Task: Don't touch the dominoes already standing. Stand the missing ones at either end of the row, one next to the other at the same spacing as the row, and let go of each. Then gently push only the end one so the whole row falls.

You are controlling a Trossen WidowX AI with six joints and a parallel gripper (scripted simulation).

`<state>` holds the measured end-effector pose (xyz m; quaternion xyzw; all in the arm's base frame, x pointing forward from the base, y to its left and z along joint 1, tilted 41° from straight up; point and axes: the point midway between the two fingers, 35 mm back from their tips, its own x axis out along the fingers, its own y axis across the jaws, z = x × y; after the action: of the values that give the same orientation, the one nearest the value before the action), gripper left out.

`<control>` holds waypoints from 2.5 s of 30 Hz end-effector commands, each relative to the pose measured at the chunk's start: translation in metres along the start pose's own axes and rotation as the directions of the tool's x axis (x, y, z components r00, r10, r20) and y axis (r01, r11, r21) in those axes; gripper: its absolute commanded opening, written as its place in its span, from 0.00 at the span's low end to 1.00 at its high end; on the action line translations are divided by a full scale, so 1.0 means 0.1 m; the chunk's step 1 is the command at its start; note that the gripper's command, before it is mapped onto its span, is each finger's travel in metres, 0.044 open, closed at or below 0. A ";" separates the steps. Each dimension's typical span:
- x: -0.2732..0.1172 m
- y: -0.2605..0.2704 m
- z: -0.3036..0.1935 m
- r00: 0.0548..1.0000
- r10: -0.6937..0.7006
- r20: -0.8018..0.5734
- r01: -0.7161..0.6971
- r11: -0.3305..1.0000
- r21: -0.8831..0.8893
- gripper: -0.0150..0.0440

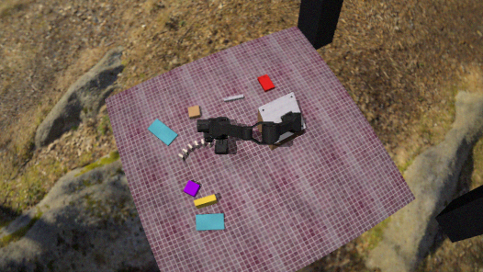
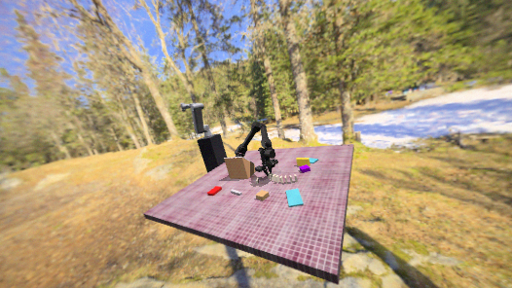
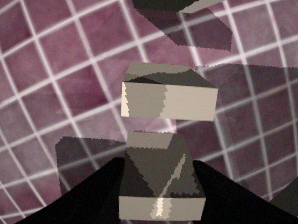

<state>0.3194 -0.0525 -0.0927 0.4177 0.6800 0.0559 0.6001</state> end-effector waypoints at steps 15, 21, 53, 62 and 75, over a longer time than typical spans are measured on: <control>0.01 0.00 -0.01 1.000 0.004 -0.002 -0.004 1.000 0.004 1.00; -0.72 -0.01 0.07 1.000 -0.005 0.003 0.005 1.000 0.004 1.00; -0.07 -1.02 -0.27 1.000 -0.004 0.000 0.003 0.742 0.671 1.00; 0.11 -1.00 -0.28 1.000 -0.003 -0.001 0.002 0.742 0.670 1.00; 0.23 -1.00 -0.28 1.000 -0.002 -0.001 0.002 0.742 0.670 1.00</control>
<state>0.2474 -0.0922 -0.1597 0.6025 0.6555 -0.1928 0.4126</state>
